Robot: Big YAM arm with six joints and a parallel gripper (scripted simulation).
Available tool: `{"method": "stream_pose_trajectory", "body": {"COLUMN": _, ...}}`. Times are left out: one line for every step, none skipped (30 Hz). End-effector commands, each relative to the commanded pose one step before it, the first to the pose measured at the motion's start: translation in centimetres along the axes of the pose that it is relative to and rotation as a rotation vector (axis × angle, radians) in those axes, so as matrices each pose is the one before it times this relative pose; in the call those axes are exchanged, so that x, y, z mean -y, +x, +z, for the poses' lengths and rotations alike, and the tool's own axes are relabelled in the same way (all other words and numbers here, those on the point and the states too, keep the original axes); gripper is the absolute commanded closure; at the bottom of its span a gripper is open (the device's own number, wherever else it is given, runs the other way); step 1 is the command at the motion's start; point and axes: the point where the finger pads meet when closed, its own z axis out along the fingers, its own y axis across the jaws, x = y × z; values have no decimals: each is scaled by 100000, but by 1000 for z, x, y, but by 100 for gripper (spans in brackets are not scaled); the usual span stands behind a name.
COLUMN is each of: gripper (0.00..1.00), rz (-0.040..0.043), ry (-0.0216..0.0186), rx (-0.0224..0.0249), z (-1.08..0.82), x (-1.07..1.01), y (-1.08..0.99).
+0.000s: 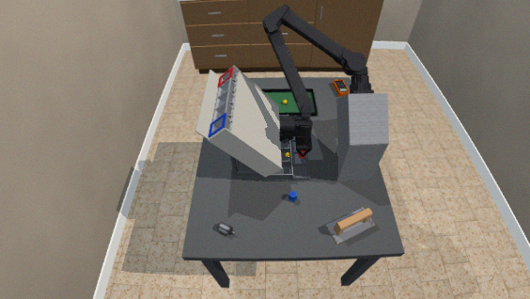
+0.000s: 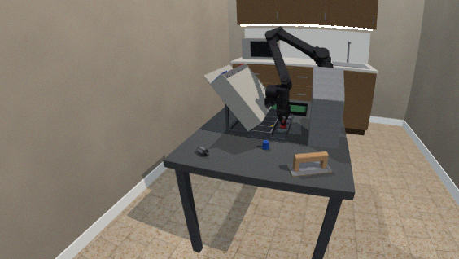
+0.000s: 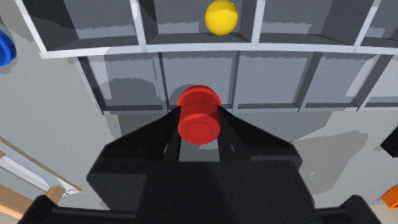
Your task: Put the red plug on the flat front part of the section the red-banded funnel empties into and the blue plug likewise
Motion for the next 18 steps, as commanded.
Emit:
{"method": "stream_pose_trajectory", "body": {"gripper": 100, "rz": -1138, "ry": -220, "rx": 1039, "z": 680, "x": -17, "y": -358}}
{"method": "stream_pose_trajectory", "body": {"gripper": 100, "rz": -56, "ry": 14, "rx": -55, "z": 83, "x": 10, "y": 43}}
{"method": "stream_pose_trajectory", "body": {"gripper": 100, "rz": 3, "ry": 23, "rx": 1, "z": -17, "x": 95, "y": 62}}
{"method": "stream_pose_trajectory", "body": {"gripper": 100, "rz": 0, "ry": 0, "rx": 0, "z": 0, "x": 0, "y": 0}}
{"method": "stream_pose_trajectory", "body": {"gripper": 100, "rz": 0, "ry": 0, "rx": 0, "z": 0, "x": 0, "y": 0}}
{"method": "stream_pose_trajectory", "body": {"gripper": 100, "rz": -900, "ry": 125, "rx": 3237, "z": -744, "x": -110, "y": -959}}
{"method": "stream_pose_trajectory", "body": {"gripper": 100, "rz": 190, "ry": -37, "rx": -869, "z": 289, "x": -10, "y": 253}}
{"method": "stream_pose_trajectory", "body": {"gripper": 100, "rz": 212, "ry": 28, "rx": -736, "z": 234, "x": 18, "y": 208}}
{"method": "stream_pose_trajectory", "body": {"gripper": 100, "rz": 148, "ry": -3, "rx": -510, "z": 164, "x": 8, "y": 144}}
{"method": "stream_pose_trajectory", "body": {"gripper": 100, "rz": 94, "ry": -13, "rx": -320, "z": 103, "x": 3, "y": 91}}
{"method": "stream_pose_trajectory", "body": {"gripper": 100, "rz": 67, "ry": 5, "rx": -156, "z": 52, "x": 8, "y": 40}}
{"method": "stream_pose_trajectory", "body": {"gripper": 100, "rz": 33, "ry": 0, "rx": -52, "z": 19, "x": 4, "y": 11}}
{"method": "stream_pose_trajectory", "body": {"gripper": 100, "rz": 41, "ry": 15, "rx": 25, "z": -3, "x": 12, "y": -17}}
{"method": "stream_pose_trajectory", "body": {"gripper": 100, "rz": 67, "ry": 10, "rx": 66, "z": -12, "x": 18, "y": -36}}
{"method": "stream_pose_trajectory", "body": {"gripper": 100, "rz": 54, "ry": 11, "rx": 50, "z": -9, "x": 15, "y": -28}}
{"method": "stream_pose_trajectory", "body": {"gripper": 100, "rz": 13, "ry": 2, "rx": 12, "z": -2, "x": 3, "y": -7}}
{"method": "stream_pose_trajectory", "body": {"gripper": 100, "rz": 0, "ry": 0, "rx": 0, "z": 0, "x": 0, "y": 0}}
{"method": "stream_pose_trajectory", "body": {"gripper": 100, "rz": 192, "ry": 0, "rx": 0, "z": 0, "x": 0, "y": 0}}
